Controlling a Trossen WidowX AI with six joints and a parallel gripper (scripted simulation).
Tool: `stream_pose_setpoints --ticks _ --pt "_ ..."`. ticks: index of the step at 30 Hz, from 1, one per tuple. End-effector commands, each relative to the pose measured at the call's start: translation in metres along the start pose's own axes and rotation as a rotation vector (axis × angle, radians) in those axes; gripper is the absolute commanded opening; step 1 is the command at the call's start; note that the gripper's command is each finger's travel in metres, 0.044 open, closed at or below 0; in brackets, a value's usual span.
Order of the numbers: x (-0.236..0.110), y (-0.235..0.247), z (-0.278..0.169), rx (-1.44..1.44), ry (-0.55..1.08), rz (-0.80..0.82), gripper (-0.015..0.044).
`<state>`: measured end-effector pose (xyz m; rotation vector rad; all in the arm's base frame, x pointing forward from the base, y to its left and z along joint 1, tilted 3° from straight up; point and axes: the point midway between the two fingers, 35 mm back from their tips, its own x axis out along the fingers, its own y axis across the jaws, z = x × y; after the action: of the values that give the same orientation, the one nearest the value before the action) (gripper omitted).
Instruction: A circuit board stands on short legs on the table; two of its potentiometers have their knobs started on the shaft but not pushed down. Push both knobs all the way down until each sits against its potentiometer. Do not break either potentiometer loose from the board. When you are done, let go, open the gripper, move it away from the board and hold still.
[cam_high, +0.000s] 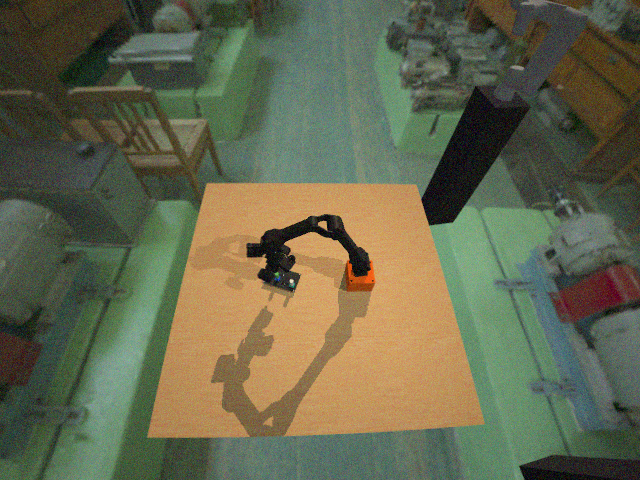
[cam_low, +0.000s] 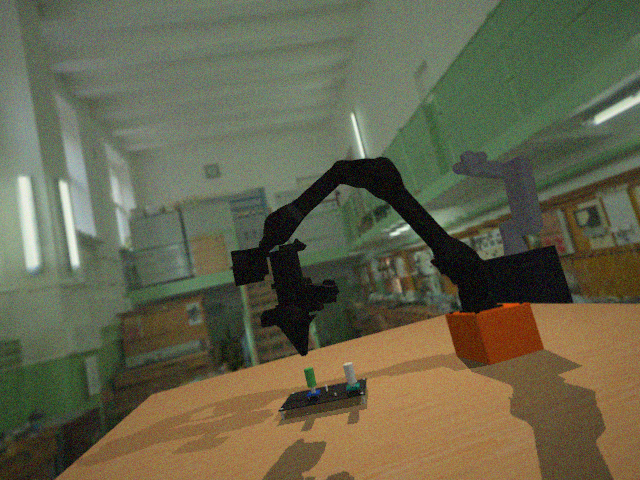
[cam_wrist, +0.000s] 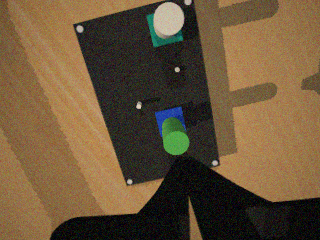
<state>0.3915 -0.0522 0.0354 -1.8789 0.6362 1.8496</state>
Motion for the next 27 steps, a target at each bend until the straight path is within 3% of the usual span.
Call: stream_pose_setpoints --ticks 1,27 --pt "0.010 0.001 0.001 -0.005 -0.008 0.009 0.0000" --pt "0.020 0.001 0.001 -0.005 -0.008 0.009 0.0000"
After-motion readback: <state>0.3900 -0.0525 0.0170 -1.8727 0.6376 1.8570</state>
